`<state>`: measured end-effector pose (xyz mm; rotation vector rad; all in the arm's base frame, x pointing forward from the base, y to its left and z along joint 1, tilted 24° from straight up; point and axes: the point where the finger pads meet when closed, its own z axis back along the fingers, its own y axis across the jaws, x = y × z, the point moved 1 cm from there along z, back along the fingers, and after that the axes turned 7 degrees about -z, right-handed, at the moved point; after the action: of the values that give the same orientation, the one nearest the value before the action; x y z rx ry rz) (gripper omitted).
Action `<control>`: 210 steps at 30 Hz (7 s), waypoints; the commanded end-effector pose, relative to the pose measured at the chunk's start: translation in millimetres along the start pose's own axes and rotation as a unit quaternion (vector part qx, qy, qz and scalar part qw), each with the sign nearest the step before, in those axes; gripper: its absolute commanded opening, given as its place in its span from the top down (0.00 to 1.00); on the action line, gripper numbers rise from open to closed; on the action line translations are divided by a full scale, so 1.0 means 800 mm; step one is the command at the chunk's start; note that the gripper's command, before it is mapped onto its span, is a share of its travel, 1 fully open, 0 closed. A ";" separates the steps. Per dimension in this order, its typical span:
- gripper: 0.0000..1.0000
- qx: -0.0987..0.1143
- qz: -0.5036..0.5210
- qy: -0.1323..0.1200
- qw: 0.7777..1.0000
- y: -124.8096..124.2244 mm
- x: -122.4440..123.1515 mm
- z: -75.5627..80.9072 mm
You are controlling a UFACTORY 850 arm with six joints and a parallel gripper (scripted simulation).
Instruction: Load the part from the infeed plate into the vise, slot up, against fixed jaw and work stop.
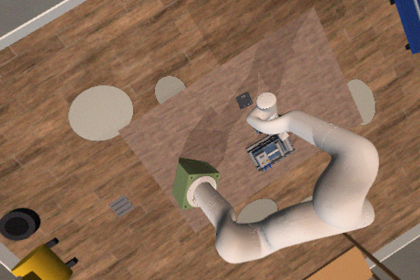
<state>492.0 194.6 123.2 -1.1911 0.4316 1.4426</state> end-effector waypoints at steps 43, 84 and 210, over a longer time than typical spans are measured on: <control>1.00 0.000 -0.001 0.000 1.000 0.000 0.009 -0.009; 0.11 0.000 -0.001 0.000 1.000 0.000 0.009 -0.009; 0.11 0.051 0.000 -0.414 0.909 -0.001 -0.007 -0.022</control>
<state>498.0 178.3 120.5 -0.4610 -0.0617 1.7340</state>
